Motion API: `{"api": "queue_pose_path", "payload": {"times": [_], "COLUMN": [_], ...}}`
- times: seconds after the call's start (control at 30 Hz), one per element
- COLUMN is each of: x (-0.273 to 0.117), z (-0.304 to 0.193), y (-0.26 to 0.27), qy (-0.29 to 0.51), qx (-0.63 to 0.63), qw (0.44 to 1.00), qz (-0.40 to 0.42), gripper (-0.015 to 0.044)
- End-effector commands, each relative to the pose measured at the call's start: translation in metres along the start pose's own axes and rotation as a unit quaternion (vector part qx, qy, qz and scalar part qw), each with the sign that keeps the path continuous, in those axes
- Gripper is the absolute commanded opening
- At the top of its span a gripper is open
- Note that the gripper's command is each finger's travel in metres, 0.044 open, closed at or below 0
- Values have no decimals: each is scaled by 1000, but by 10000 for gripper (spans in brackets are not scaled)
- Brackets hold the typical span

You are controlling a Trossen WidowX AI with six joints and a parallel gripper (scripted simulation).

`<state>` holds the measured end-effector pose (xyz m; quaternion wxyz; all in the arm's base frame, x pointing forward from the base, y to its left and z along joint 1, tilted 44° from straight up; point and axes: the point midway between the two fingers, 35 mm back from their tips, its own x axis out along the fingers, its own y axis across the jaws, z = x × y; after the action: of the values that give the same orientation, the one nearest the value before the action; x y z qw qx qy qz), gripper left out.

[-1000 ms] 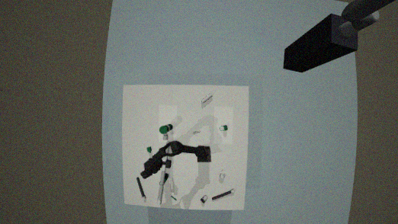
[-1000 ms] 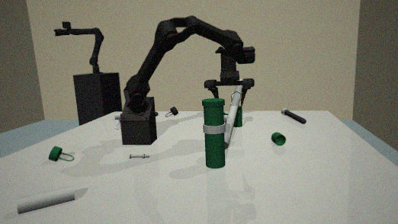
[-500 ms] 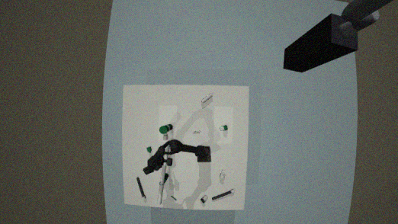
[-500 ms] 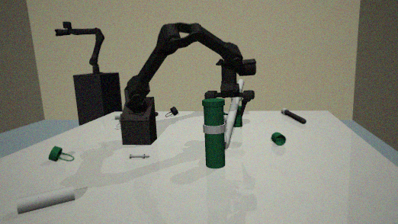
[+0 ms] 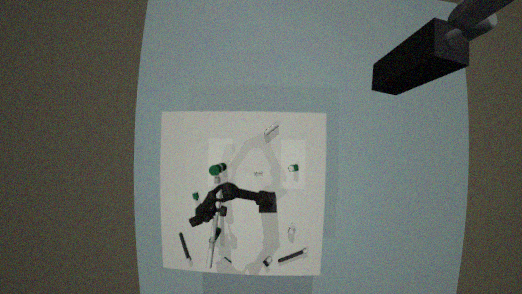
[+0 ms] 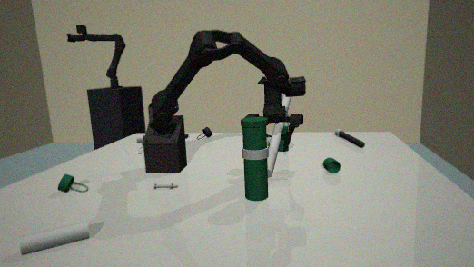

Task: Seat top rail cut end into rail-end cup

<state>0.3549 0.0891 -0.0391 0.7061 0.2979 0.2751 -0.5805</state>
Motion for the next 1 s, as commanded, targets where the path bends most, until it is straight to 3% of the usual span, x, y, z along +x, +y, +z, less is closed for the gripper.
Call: {"api": "queue_pose_path", "payload": {"times": [0.0, 0.77, 0.97], "x": [7, 42, 42], "z": [1, 2, 2], "y": [-1, -2, -2], "qy": [-3, -5, -5], "qx": [-3, -3, -3], "qw": [1000, 1000, 1000], "qz": [0, 0, 0], "gripper": [440, 440, 282]}}
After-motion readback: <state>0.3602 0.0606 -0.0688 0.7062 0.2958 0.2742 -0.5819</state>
